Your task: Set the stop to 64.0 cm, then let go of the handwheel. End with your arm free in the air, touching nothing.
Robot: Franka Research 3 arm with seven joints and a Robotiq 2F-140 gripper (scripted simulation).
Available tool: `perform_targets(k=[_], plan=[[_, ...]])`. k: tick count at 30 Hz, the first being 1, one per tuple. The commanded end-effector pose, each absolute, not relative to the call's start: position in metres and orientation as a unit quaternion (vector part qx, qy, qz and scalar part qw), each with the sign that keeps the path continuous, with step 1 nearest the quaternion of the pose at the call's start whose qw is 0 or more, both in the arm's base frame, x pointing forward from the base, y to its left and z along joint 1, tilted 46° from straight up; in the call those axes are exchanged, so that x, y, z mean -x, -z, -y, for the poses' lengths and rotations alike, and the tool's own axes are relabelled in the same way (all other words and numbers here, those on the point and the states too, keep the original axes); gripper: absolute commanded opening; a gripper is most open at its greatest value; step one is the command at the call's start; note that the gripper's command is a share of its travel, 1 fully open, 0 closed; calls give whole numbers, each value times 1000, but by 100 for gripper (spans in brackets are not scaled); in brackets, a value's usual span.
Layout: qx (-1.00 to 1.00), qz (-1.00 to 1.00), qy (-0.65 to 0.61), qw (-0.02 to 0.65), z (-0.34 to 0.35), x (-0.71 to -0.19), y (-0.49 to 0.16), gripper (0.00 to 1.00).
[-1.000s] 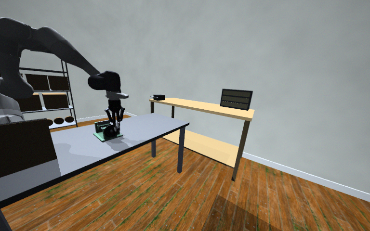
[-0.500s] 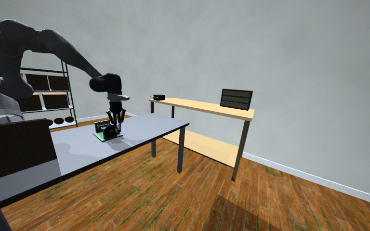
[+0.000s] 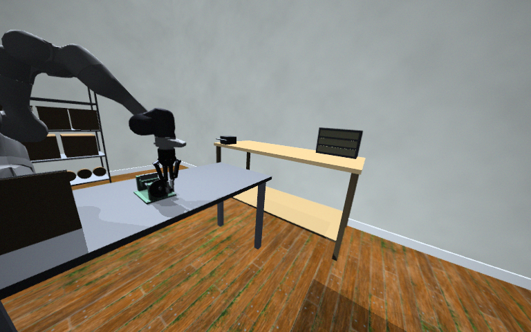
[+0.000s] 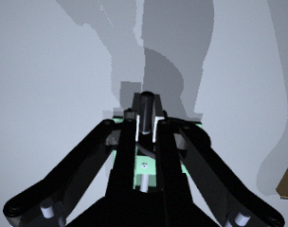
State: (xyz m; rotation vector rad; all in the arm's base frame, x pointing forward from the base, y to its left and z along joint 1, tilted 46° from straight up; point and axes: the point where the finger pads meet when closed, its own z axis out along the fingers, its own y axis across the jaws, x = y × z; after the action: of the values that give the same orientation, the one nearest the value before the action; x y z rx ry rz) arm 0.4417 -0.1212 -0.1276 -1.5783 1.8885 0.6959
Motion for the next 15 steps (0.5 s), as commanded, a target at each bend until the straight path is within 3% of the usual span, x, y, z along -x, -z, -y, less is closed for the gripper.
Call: perform_targets(k=[1, 15], plan=[[591, -708, -260, 287, 118, -441, 132, 4], [591, -708, -260, 287, 113, -439, 136, 4]])
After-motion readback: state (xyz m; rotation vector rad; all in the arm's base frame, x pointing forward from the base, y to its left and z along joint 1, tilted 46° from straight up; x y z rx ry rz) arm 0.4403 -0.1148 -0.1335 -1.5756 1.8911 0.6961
